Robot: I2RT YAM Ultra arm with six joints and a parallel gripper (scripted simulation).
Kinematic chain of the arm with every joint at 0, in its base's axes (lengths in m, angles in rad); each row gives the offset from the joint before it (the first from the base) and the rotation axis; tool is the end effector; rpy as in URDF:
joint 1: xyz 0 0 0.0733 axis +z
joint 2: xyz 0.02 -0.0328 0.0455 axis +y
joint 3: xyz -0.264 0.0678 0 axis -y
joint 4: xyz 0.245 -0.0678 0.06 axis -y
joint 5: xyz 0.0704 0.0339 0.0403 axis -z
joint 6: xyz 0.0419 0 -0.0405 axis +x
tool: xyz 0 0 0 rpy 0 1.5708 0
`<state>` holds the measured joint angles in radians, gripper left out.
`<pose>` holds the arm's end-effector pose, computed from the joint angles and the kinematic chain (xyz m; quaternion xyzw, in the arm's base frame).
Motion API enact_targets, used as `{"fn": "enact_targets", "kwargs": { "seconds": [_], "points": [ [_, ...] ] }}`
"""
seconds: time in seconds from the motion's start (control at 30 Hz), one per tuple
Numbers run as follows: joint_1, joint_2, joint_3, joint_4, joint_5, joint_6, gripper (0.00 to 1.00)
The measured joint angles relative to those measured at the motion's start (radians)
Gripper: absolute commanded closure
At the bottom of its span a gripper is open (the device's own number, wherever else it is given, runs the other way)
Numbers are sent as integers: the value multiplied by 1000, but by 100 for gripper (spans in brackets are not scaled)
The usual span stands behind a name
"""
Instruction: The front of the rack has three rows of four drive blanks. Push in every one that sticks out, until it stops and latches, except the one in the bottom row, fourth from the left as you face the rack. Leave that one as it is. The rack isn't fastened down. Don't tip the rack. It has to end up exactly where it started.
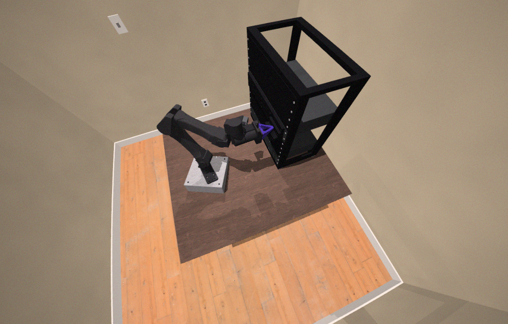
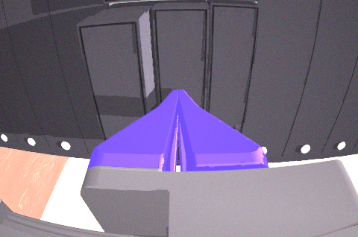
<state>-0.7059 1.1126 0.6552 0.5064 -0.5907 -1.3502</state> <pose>0.2096 -0.1466 0.3062 -0.4088 0.5590 -0.4896 0.5297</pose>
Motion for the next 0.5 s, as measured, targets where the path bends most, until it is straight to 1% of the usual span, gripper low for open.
{"fn": "enact_targets", "kwargs": {
  "seconds": [0.5],
  "points": [
    [-1,15,12,0,-11,0,100]
  ]
}}
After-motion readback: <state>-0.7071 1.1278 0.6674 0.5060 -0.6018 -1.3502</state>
